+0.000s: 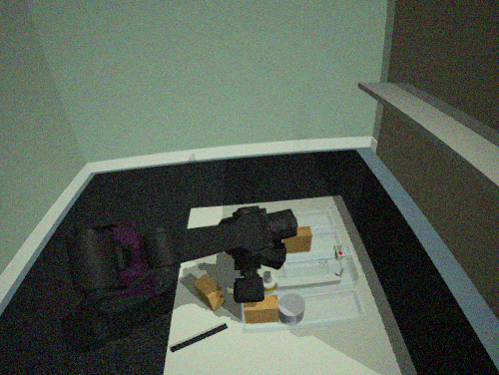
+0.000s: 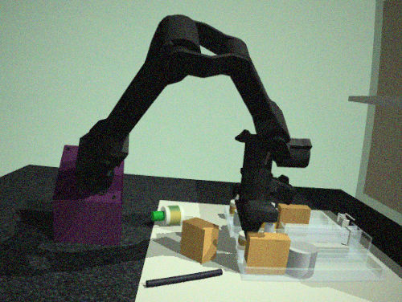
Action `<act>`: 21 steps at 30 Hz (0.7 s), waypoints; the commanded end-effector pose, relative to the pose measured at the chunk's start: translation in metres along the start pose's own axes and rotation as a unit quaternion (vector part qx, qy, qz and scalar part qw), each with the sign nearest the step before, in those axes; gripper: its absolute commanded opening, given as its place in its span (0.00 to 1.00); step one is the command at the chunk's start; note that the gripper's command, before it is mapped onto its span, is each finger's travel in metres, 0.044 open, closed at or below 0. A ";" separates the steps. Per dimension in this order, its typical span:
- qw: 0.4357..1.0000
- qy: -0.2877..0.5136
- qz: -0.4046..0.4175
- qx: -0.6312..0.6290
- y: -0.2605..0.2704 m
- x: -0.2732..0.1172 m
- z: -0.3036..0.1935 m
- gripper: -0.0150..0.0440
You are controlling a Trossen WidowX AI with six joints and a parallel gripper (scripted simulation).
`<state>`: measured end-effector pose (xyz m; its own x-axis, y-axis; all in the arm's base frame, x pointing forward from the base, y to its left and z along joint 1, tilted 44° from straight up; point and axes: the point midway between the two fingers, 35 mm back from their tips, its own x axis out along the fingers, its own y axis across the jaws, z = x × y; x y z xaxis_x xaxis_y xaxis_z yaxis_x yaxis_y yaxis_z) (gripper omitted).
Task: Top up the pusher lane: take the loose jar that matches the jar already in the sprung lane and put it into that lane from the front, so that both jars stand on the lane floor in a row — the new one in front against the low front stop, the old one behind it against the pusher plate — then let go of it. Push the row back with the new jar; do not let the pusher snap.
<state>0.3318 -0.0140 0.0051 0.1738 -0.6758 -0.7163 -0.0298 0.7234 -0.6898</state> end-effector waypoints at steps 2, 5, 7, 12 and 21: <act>1.000 0.000 -0.001 0.002 0.000 0.000 -0.001 0.25; 1.000 0.000 -0.001 0.002 0.000 0.000 0.000 0.39; 1.000 0.000 -0.001 0.002 0.000 0.000 0.000 0.48; 1.000 0.000 -0.001 0.002 0.000 0.000 0.000 0.70; 1.000 0.000 -0.001 0.002 0.000 -0.015 0.000 0.75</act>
<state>0.3286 -0.0117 0.0083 0.1616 -0.6800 -0.7152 -0.0307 0.7209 -0.6923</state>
